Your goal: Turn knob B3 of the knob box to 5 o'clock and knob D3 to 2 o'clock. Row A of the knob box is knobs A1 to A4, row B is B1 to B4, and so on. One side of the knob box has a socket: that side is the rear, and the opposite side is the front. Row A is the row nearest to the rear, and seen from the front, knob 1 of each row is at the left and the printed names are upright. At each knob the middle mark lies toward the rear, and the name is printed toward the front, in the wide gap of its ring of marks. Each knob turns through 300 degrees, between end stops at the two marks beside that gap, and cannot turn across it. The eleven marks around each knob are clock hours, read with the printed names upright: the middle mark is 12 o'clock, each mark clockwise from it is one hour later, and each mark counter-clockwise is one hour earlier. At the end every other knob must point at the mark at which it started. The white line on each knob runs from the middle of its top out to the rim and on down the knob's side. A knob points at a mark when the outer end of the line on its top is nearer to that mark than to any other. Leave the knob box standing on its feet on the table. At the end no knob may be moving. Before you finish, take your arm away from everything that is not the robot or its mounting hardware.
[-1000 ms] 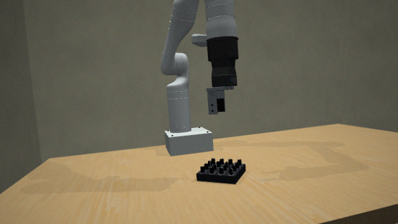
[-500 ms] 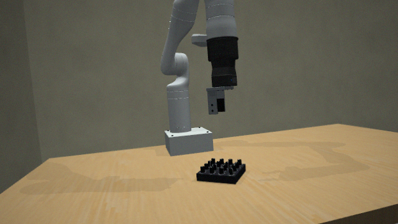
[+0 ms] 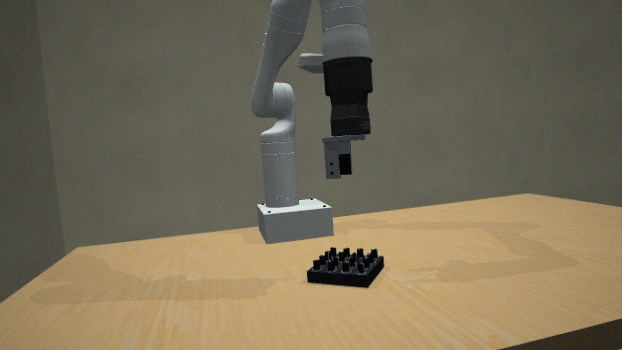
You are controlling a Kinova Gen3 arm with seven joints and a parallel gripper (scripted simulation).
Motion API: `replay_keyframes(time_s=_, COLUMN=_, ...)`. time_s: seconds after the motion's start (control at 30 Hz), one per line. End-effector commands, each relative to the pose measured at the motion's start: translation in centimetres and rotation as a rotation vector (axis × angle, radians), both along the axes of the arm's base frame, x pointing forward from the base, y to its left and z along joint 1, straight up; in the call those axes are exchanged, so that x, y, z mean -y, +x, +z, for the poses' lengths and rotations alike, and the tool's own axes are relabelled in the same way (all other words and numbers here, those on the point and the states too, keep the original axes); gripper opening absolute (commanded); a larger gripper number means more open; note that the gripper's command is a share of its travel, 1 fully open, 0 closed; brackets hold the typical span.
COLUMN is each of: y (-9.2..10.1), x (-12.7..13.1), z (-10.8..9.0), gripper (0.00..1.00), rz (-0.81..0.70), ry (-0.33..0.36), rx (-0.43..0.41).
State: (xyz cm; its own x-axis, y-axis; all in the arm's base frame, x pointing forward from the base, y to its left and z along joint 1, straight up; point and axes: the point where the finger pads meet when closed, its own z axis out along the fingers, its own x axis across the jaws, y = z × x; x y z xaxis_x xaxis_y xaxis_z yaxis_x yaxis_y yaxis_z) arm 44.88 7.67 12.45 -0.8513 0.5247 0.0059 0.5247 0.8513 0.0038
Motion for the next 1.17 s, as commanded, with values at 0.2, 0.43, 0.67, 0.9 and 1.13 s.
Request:
replay_keyframes(time_s=0.2, y=0.05, x=-0.01, z=0.08, gripper=1.00, rz=0.000, ry=0.001, rx=0.002)
replay_keyframes(time_s=0.43, y=0.05, x=-0.01, z=0.08, gripper=1.00, rz=0.000, ry=0.001, rx=0.002)
replay_keyframes(time_s=0.67, y=0.05, x=-0.01, z=0.08, gripper=1.00, rz=0.000, ry=0.001, rx=0.002)
replay_keyframes(time_s=0.9, y=0.05, x=-0.01, z=0.08, gripper=1.00, rz=0.000, ry=0.001, rx=0.002)
replay_keyframes(time_s=1.13, y=0.05, x=-0.01, z=0.08, gripper=1.00, rz=0.000, ry=0.001, rx=0.002)
